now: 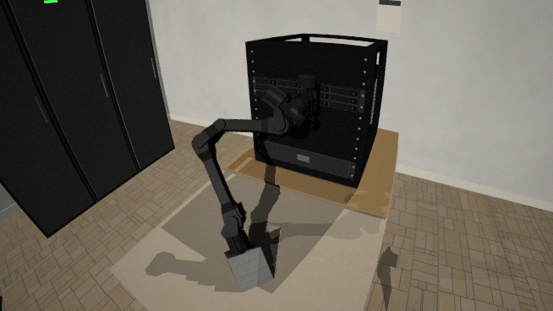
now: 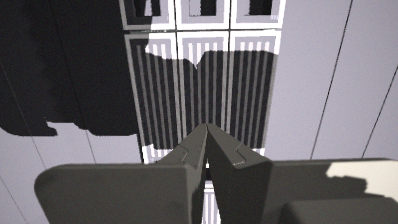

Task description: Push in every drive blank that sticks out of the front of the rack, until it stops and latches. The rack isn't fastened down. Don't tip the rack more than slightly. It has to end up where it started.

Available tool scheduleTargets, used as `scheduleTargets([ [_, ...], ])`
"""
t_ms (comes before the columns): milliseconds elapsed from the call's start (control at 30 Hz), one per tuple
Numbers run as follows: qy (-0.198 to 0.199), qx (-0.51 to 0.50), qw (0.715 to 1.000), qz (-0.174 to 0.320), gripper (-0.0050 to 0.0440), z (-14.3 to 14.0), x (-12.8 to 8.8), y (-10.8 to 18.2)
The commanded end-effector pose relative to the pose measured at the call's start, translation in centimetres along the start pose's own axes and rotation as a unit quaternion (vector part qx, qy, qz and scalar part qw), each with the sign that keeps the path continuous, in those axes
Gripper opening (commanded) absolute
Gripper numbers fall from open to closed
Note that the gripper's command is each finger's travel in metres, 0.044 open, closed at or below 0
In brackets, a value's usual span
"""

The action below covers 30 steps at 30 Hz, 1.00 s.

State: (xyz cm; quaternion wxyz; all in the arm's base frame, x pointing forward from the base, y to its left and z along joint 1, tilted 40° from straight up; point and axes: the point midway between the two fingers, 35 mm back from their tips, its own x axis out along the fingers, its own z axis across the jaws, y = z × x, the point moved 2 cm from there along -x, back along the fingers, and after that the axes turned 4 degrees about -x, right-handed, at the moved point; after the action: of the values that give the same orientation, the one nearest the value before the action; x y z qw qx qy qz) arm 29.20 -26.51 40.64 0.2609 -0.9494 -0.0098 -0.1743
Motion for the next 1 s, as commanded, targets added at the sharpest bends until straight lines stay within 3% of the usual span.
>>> scheduleTargets([
  [0, 0.005, -0.005, 1.000, -0.002, -0.0050, -0.5, -2.3, -0.4],
  [200, 0.005, -0.005, 1.000, -0.002, -0.0050, -0.5, -4.7, -0.4],
  [400, 0.005, -0.005, 1.000, -0.002, -0.0050, -0.2, -4.8, -0.4],
  [733, 0.005, -0.005, 1.000, -0.002, -0.0050, 2.8, -5.8, -0.6],
  [967, 0.005, -0.005, 1.000, -0.002, -0.0050, 2.8, -4.7, -0.6],
])
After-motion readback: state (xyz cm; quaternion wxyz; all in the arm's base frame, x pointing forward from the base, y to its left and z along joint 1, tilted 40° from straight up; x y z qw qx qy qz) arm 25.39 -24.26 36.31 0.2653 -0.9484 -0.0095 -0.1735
